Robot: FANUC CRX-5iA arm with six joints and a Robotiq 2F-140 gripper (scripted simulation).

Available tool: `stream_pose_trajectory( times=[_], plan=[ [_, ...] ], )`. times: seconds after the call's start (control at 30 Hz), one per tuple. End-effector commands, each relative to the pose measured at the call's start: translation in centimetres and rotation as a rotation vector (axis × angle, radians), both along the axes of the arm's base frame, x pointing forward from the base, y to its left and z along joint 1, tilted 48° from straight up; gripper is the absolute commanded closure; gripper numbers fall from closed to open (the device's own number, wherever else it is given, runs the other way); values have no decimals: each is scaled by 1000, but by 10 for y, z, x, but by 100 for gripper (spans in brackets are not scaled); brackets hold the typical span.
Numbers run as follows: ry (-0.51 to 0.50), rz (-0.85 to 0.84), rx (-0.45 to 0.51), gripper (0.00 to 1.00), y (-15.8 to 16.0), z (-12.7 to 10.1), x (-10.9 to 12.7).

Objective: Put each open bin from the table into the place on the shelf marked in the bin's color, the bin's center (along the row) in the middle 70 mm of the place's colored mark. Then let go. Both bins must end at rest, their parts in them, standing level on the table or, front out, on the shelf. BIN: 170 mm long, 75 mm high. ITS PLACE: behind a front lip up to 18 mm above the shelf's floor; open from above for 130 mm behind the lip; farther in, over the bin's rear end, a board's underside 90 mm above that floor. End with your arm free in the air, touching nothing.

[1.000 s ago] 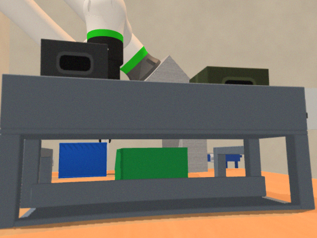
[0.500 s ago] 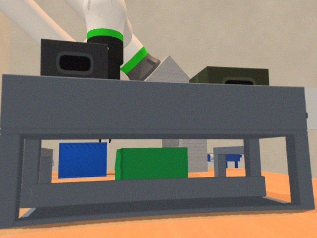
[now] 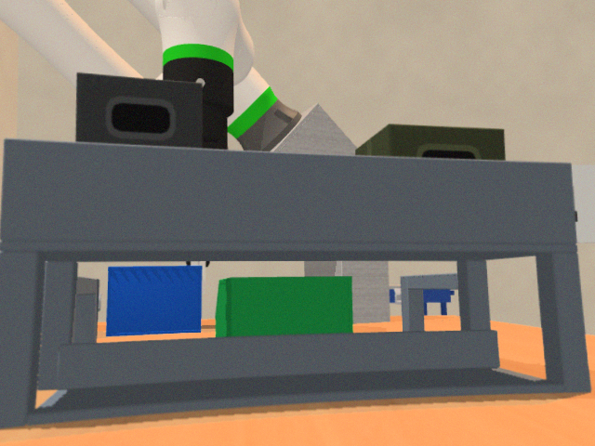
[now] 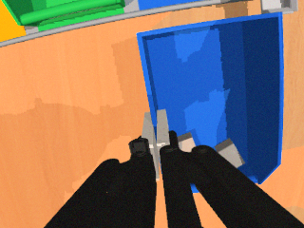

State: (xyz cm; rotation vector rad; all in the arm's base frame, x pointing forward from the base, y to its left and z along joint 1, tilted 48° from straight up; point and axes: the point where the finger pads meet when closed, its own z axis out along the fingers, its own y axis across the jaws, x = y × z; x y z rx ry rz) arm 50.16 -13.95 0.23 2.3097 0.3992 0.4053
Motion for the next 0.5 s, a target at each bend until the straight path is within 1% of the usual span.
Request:
stream_pose_trajectory(
  times=[0.0, 0.47],
  plan=[
    [0, 0, 0, 100, 2, 1, 4],
    [0, 0, 0, 100, 3, 1, 7]
  ],
)
